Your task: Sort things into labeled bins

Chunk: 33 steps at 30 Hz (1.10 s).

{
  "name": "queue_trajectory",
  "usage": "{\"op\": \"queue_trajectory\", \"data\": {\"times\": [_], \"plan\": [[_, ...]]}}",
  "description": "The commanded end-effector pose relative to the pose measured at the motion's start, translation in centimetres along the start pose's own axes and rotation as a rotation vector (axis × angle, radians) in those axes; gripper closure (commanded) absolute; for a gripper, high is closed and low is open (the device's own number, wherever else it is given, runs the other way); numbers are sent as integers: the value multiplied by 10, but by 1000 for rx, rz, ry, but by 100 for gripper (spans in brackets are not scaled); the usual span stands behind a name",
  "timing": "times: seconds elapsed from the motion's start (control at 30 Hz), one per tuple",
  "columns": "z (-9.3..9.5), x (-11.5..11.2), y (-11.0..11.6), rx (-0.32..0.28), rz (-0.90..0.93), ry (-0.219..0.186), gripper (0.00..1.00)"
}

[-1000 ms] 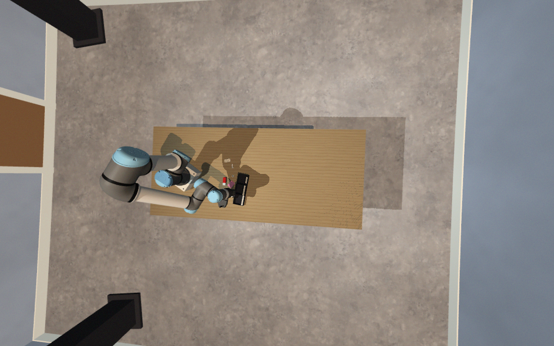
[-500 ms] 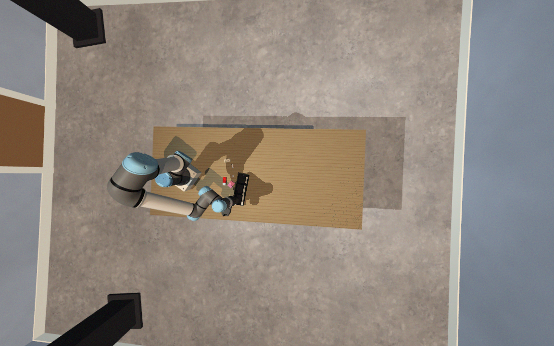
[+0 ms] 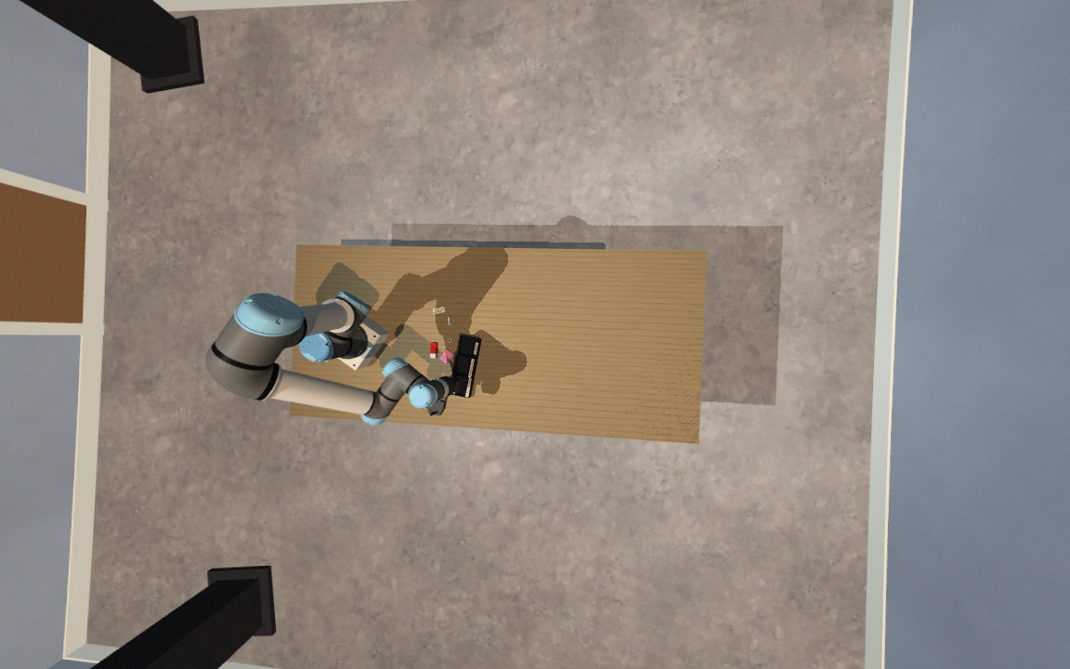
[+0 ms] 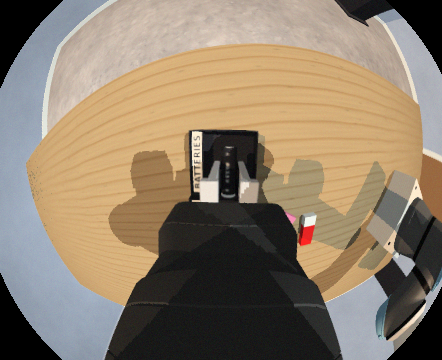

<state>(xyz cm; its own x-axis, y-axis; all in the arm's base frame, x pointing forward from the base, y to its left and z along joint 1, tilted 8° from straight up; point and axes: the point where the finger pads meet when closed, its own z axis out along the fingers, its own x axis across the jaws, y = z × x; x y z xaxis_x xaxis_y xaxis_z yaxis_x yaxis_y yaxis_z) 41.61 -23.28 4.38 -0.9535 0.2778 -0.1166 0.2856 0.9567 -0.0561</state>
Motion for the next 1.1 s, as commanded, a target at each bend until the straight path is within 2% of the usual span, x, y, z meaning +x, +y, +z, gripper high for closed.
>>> {"op": "queue_trajectory", "data": {"times": [0.0, 0.4, 1.07], "plan": [[-1, 0, 0, 1, 2, -3, 69], [3, 3, 1, -1, 2, 0, 69], [39, 3, 1, -1, 2, 1, 69]]}}
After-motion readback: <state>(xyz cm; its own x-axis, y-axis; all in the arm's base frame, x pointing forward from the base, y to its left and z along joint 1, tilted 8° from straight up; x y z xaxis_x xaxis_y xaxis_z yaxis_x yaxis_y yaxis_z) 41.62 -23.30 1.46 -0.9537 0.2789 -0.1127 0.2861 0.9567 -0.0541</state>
